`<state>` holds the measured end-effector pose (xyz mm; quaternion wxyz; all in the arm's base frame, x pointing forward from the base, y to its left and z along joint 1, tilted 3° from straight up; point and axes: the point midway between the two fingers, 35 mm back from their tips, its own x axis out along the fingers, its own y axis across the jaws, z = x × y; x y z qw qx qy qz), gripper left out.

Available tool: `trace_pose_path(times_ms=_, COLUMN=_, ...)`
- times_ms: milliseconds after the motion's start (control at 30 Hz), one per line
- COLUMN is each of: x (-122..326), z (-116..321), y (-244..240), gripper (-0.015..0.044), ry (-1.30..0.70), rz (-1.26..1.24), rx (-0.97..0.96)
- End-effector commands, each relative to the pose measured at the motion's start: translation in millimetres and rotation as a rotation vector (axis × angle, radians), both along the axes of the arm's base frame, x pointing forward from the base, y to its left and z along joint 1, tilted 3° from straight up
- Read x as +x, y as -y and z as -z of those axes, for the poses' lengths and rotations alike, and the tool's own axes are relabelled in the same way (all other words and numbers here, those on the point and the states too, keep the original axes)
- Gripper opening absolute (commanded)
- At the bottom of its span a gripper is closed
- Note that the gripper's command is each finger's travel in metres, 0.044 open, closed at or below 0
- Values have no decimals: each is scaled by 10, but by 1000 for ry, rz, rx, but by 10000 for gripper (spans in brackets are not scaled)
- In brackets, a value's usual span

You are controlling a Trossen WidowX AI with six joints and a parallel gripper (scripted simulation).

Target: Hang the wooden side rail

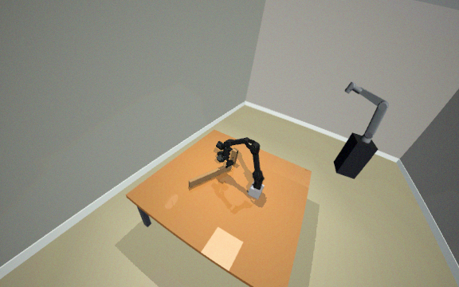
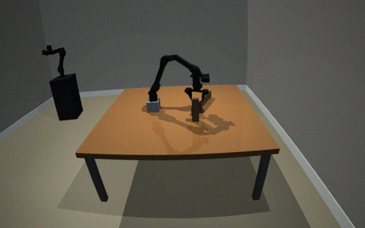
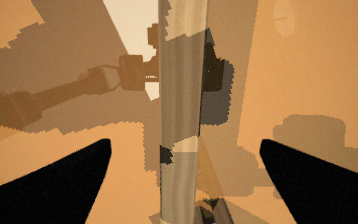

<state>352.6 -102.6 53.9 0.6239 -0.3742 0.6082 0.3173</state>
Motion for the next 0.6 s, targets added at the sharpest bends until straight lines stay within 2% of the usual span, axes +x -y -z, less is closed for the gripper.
trace_pose_path(times_ms=0, x=-12, z=97, y=-6, gripper=440, ry=-10, rz=-4, rx=7)
trace_pose_path(times_ms=567, x=10, z=371, y=11, gripper=440, ry=-10, rz=-4, rx=7)
